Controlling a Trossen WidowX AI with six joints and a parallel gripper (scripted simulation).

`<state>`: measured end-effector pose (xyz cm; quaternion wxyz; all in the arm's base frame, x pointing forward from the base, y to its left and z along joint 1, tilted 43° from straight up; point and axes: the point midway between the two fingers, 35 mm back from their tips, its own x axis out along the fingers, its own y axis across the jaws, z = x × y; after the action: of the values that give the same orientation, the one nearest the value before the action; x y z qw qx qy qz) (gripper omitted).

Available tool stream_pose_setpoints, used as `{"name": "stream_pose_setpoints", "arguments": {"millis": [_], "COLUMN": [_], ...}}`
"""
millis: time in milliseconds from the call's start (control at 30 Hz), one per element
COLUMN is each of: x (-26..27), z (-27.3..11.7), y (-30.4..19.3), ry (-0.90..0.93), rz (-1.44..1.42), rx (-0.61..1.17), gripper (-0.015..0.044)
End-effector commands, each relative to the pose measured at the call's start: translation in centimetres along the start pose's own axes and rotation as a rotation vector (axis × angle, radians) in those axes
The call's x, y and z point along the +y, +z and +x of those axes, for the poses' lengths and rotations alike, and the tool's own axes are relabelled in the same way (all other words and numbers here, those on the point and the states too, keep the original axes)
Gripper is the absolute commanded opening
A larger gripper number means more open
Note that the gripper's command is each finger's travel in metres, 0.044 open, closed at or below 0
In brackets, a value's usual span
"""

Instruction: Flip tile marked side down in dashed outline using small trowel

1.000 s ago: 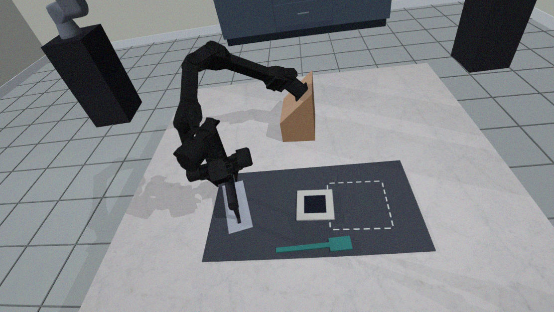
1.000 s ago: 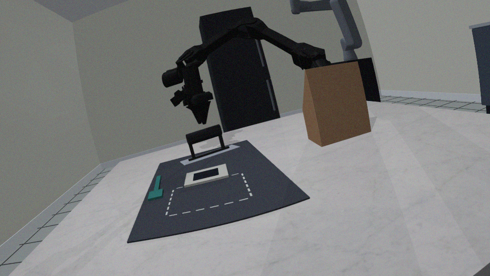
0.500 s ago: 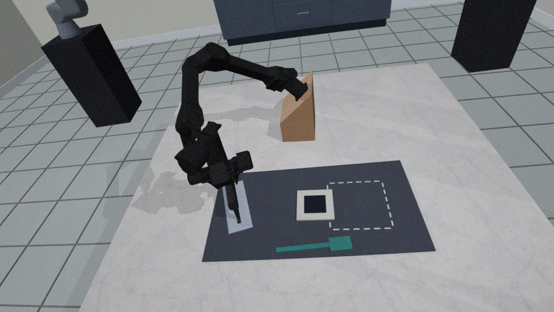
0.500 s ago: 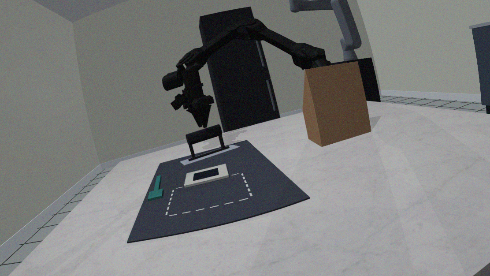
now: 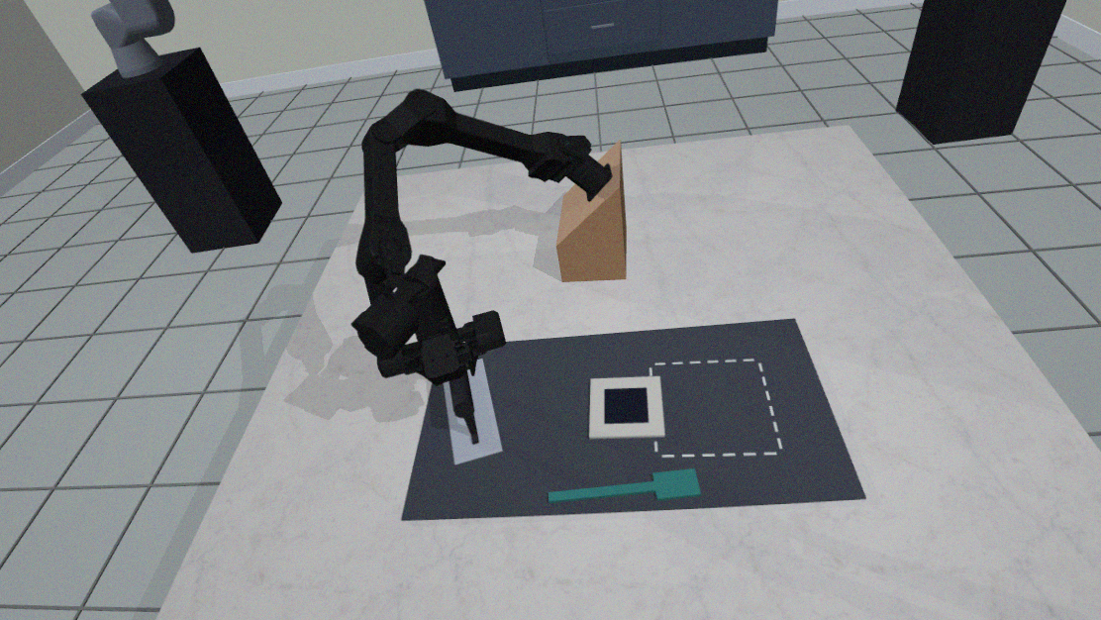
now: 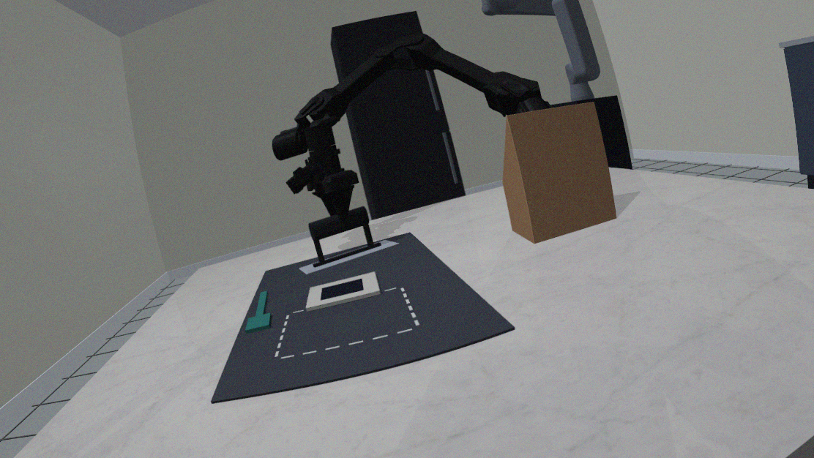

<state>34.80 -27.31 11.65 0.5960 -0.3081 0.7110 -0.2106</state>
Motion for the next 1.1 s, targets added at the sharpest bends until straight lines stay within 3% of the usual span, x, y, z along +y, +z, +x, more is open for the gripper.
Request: {"name": "stream_pose_setpoints", "arguments": {"millis": [0,67,133,567,1067], "x": [0.21,0.21,0.21,0.21,0.21], "z": [0.76,0.85,0.85,0.85,0.85], "y": [0.06,0.06,0.06,0.06,0.06], "ry": [0.006,0.006,0.006,0.006,0.006], "rz": [-0.007,-0.007,-0.007,-0.007,-0.050], "rx": [-0.001,0.000,0.000,0.000,-0.001], "gripper": [0.0270,0.0270,0.0217,0.0131,0.0130]}}
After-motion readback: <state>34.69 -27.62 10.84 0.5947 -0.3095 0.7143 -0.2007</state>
